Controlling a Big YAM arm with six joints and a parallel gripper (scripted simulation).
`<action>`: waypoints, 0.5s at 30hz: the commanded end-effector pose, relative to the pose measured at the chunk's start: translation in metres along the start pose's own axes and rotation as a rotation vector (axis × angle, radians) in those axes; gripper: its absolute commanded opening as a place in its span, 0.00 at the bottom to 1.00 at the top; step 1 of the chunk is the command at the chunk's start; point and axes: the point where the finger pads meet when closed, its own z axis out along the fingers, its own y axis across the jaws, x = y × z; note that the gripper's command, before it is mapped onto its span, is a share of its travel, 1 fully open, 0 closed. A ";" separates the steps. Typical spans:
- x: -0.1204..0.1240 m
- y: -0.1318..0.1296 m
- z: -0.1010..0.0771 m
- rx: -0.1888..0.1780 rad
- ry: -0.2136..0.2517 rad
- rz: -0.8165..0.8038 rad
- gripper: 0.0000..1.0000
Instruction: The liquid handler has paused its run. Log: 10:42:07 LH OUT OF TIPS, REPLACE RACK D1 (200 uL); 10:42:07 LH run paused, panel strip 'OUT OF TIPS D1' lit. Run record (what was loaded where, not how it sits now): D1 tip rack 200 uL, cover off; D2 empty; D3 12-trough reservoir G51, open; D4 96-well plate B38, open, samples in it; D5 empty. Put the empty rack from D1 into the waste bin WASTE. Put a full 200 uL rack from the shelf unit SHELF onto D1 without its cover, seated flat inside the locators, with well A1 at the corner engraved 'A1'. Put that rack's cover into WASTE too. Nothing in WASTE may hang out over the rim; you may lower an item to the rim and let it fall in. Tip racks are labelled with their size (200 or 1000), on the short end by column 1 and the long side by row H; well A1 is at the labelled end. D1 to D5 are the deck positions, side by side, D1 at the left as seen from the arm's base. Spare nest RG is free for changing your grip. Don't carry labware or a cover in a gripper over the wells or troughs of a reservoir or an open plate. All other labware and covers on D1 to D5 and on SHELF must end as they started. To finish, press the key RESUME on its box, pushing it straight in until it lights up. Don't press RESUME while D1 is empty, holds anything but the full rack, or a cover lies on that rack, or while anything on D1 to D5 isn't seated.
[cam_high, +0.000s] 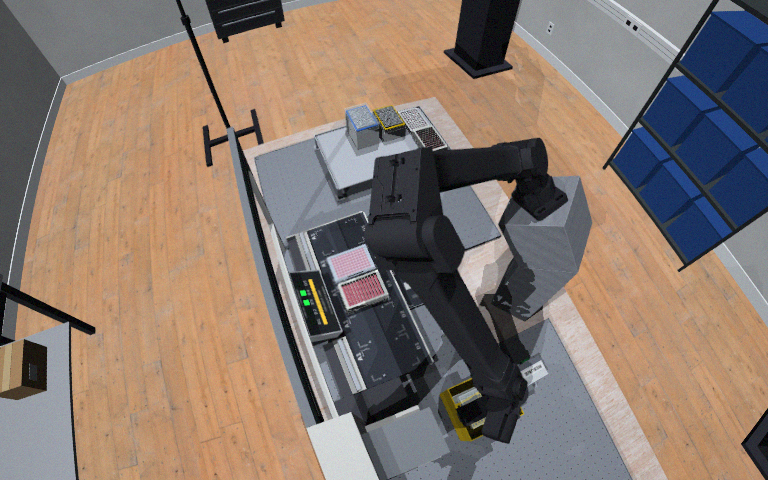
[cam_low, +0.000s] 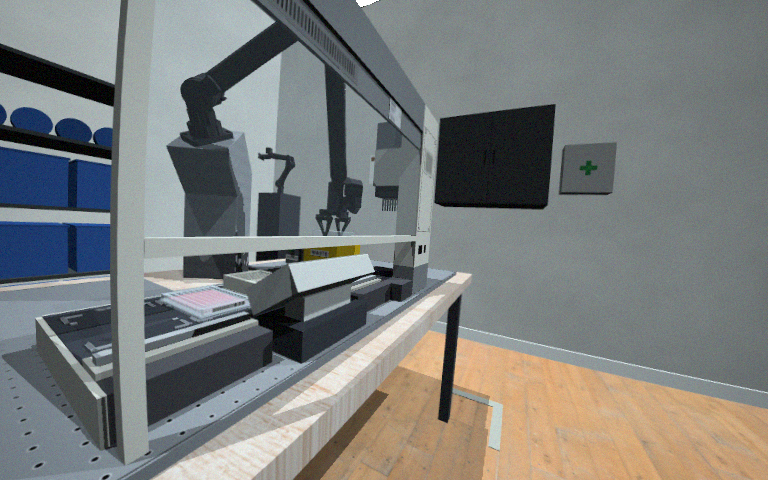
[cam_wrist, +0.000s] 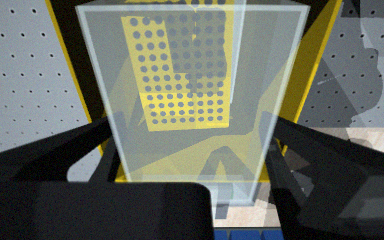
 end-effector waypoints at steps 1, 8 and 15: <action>-0.009 0.006 -0.004 -0.014 -0.019 0.008 0.00; -0.009 0.006 -0.004 -0.014 -0.019 0.008 0.00; -0.009 0.006 -0.004 -0.014 -0.019 0.008 0.00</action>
